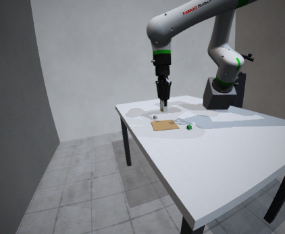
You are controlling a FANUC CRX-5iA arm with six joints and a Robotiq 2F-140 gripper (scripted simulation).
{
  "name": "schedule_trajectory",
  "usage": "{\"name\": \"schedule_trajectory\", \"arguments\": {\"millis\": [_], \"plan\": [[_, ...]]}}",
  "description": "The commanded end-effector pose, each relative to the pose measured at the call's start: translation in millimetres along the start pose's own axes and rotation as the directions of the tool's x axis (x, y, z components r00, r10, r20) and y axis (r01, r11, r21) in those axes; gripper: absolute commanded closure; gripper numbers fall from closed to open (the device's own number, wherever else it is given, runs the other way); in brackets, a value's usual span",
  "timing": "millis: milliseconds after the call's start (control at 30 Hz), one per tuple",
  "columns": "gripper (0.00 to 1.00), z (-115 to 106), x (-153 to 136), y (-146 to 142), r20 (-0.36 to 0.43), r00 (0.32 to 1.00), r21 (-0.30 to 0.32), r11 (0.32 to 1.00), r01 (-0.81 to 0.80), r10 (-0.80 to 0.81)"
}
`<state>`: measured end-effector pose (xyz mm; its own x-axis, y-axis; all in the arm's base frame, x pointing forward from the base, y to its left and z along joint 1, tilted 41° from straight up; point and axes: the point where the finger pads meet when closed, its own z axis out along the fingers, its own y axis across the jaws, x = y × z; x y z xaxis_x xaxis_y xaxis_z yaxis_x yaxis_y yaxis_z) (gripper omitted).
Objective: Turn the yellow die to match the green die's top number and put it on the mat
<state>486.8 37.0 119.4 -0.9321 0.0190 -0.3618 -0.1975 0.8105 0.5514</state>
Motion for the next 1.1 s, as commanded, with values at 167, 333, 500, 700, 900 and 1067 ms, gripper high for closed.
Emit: {"name": "schedule_trajectory", "arguments": {"millis": [167,333,500,700,900,1067], "plan": [[0.91,39,-1,0,0.001,1.0,0.0,1.0,0.0,0.0],[0.91,52,-1,0,0.001,1.0,0.0,1.0,0.0,0.0],[0.91,68,-1,0,0.001,1.0,0.0,1.0,0.0,0.0],[0.91,73,-1,0,0.001,1.0,0.0,1.0,0.0,0.0],[0.91,73,-1,0,0.001,1.0,0.0,1.0,0.0,0.0],[0.91,73,-1,0,0.001,1.0,0.0,1.0,0.0,0.0]]}}
